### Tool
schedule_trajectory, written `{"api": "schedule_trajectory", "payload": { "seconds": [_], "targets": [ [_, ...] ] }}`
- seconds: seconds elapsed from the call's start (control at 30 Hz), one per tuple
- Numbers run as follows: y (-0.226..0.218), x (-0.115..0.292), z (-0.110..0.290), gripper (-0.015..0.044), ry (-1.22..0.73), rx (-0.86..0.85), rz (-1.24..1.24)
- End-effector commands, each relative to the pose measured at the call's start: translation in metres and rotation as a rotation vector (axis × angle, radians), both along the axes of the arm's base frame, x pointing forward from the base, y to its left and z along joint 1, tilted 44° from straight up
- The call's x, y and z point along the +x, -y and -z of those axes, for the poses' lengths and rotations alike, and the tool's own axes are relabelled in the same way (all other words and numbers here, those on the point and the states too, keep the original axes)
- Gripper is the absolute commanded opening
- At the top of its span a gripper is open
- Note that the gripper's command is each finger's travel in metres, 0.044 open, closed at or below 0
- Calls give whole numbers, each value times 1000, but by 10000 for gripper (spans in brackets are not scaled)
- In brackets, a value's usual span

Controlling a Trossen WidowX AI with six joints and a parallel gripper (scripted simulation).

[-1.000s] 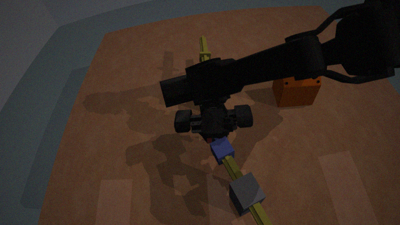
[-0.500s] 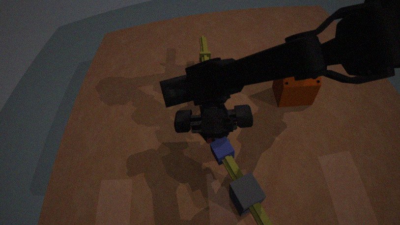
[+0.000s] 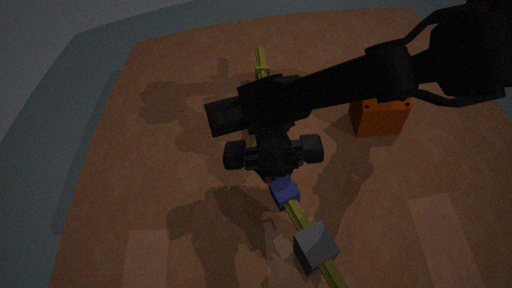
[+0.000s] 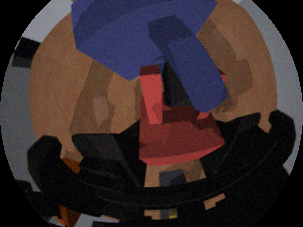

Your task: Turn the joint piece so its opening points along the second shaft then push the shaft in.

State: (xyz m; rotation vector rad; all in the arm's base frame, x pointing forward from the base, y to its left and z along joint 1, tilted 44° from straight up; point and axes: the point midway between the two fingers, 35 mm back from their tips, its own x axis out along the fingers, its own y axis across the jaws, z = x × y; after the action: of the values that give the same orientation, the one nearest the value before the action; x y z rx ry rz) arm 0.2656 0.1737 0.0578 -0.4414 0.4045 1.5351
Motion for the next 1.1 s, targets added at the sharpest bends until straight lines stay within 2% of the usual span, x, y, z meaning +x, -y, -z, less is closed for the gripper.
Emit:
{"api": "schedule_trajectory", "payload": {
  "seconds": [0.0,0.17,0.43,1.07],
  "targets": [
    [0,0,0,121,0,0,0],
    [0,0,0,0,0,0,0],
    [1,0,0,0,2,-31,0],
    [17,1,-4,0,16,-349,-4]
  ]
}}
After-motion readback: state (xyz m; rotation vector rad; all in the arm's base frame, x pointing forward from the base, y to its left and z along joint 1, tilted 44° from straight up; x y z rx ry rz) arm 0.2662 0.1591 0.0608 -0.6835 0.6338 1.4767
